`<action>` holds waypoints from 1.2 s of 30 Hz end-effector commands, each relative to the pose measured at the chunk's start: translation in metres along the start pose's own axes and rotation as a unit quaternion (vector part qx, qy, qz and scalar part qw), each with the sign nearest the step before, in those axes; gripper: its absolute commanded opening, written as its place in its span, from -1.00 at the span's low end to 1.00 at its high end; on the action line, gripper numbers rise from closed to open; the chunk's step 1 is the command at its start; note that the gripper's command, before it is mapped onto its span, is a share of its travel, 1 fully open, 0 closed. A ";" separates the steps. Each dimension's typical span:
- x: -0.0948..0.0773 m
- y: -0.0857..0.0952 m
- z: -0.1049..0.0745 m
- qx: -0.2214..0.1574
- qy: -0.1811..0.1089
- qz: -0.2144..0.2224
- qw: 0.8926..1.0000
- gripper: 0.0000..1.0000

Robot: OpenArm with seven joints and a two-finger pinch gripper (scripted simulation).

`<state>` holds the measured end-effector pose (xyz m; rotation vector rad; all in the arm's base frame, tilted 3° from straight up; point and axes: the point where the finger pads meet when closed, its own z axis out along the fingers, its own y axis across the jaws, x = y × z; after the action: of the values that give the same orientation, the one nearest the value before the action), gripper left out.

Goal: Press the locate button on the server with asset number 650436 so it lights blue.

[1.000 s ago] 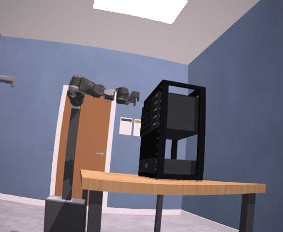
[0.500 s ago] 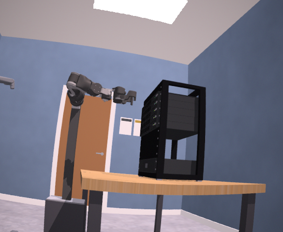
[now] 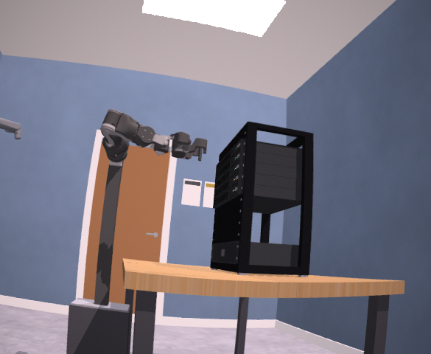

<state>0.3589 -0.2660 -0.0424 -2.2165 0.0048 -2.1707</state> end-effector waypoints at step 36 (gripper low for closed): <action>0.010 0.007 -0.010 0.002 -0.031 -0.305 0.952 0.20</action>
<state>0.3492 -0.2740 -0.0332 -2.5147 -0.7339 -2.3358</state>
